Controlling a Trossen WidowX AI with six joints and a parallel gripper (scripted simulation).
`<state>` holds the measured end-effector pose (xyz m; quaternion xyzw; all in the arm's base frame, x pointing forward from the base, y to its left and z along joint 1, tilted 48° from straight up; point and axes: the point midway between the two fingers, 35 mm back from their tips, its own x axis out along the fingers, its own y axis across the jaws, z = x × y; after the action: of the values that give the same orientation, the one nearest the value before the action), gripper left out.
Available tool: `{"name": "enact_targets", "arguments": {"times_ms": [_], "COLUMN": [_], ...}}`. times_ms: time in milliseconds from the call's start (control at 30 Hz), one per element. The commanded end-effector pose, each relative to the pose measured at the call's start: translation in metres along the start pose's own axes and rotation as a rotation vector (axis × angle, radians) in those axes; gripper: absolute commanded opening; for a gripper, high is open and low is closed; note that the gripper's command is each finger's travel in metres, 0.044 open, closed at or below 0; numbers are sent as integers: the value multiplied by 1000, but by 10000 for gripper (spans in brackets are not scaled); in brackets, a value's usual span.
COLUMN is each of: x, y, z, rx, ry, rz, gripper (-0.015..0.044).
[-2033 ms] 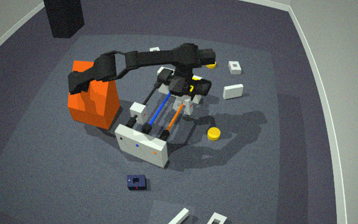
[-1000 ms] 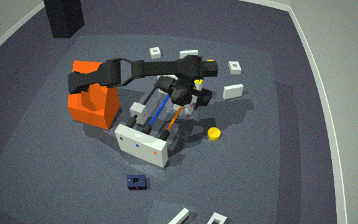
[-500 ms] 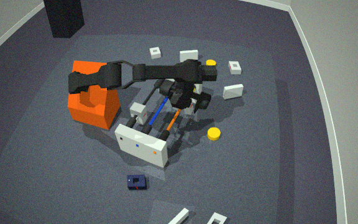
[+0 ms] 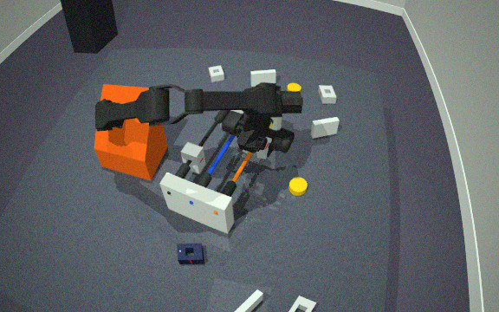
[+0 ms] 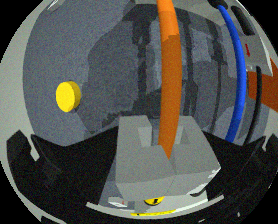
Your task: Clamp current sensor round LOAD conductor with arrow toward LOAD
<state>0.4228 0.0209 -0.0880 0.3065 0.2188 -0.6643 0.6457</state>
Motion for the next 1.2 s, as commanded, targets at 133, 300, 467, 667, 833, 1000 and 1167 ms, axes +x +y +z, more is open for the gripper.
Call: {"name": "enact_targets", "arguments": {"times_ms": [133,300,467,667,833,1000,1167], "x": [0,0,0,-3,-7,-7,-4], "y": [0,0,0,0,0,0,-1], "z": [0,0,0,0,0,0,-3], "rx": [1,1,1,-3,-12,-12,-12], "ry": [1,1,1,-1,-6,-6,-5], "rz": [1,1,1,20,59,59,51], "gripper": [293,260,227,108,0,0,0]}}
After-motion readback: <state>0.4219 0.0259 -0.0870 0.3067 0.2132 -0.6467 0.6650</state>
